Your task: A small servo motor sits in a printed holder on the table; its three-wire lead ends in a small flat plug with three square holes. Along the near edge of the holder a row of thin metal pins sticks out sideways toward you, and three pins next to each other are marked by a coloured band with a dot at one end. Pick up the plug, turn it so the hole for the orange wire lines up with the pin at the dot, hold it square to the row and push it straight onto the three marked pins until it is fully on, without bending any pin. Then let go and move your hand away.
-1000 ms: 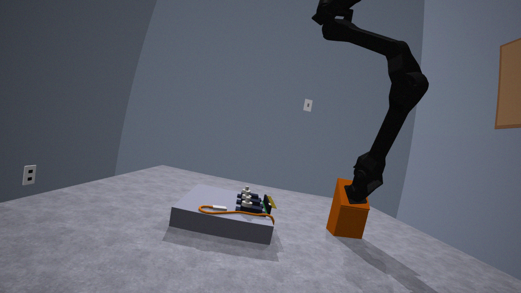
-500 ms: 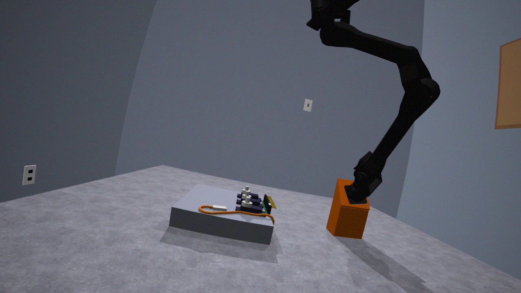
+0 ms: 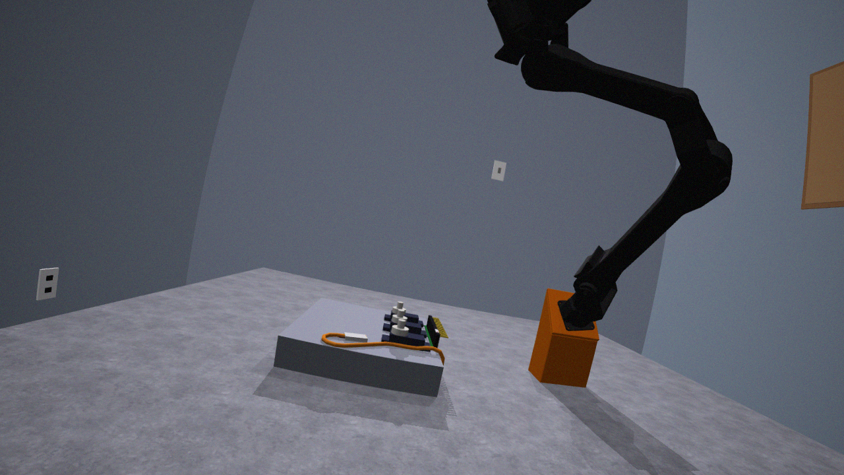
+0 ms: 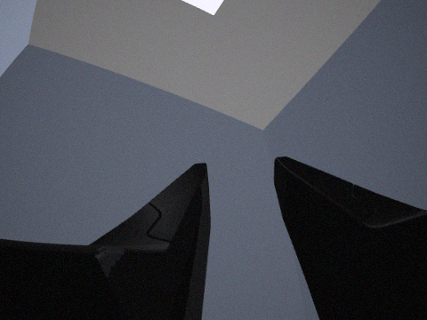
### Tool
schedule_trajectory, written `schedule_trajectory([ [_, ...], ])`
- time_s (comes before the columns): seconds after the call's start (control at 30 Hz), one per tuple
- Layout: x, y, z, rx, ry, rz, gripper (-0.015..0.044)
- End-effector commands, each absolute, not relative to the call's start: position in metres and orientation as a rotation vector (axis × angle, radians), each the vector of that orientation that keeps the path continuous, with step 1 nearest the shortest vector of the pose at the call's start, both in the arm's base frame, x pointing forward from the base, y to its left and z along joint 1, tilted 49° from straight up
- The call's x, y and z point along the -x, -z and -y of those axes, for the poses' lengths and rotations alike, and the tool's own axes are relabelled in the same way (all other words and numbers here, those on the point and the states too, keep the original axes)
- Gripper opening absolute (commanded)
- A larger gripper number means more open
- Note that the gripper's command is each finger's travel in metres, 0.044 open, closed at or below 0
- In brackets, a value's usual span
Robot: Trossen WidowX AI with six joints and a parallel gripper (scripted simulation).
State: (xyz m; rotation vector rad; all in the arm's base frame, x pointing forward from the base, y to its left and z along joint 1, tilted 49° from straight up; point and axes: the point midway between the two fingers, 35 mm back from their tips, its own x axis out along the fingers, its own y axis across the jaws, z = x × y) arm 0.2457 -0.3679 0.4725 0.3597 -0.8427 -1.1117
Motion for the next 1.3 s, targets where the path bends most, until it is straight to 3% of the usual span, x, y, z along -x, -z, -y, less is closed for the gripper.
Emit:
schedule_trajectory([
  [0.0,-0.259,-0.471,0.347,-0.348,1.058,0.780,0.0115],
  [1.27,-0.333,-0.415,0.171,-0.214,0.571,0.340,0.0115],
])
